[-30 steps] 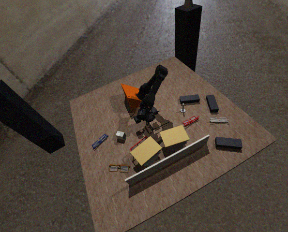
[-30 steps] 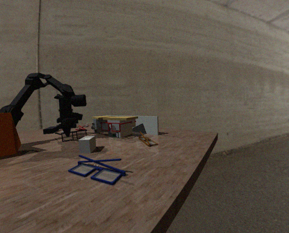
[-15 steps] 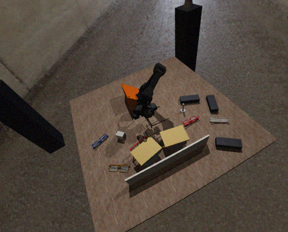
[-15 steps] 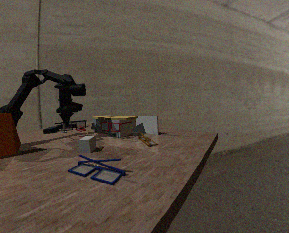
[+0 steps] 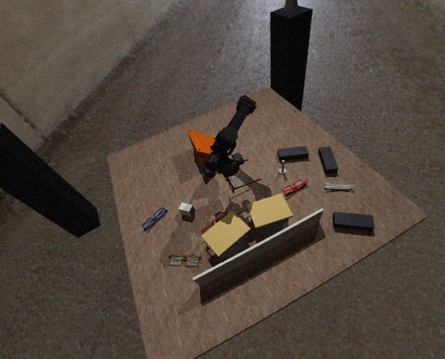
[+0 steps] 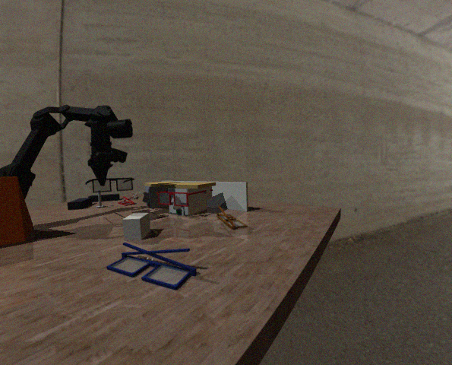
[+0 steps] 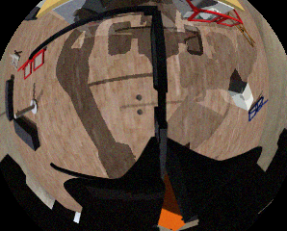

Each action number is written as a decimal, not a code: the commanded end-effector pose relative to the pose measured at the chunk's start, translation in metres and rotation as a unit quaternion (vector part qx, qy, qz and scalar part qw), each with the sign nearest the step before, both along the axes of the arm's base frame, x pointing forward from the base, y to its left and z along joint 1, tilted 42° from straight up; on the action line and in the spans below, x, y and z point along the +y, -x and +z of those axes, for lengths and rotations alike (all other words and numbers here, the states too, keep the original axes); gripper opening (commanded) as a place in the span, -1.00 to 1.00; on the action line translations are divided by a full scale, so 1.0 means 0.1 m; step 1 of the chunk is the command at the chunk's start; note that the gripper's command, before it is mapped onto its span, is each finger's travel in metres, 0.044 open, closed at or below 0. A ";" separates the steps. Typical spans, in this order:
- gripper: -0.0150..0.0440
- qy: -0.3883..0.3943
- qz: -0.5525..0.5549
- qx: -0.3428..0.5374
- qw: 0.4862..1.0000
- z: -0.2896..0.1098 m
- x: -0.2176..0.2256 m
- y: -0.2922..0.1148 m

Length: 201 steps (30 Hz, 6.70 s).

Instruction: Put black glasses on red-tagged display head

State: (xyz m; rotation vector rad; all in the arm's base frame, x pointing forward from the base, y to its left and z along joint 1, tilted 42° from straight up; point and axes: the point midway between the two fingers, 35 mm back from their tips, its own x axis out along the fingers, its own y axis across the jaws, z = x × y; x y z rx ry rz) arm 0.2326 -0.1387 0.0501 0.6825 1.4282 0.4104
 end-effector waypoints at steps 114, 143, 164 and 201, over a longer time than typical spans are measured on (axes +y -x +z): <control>-0.49 -0.257 -0.793 0.223 0.505 2.79 2.04 0.55; -0.49 -0.193 -0.794 0.226 0.531 2.60 2.05 0.41; -0.49 -0.021 -0.733 0.316 0.602 1.89 1.87 -0.01; -0.49 -0.120 -0.572 0.474 0.658 1.13 1.18 -0.37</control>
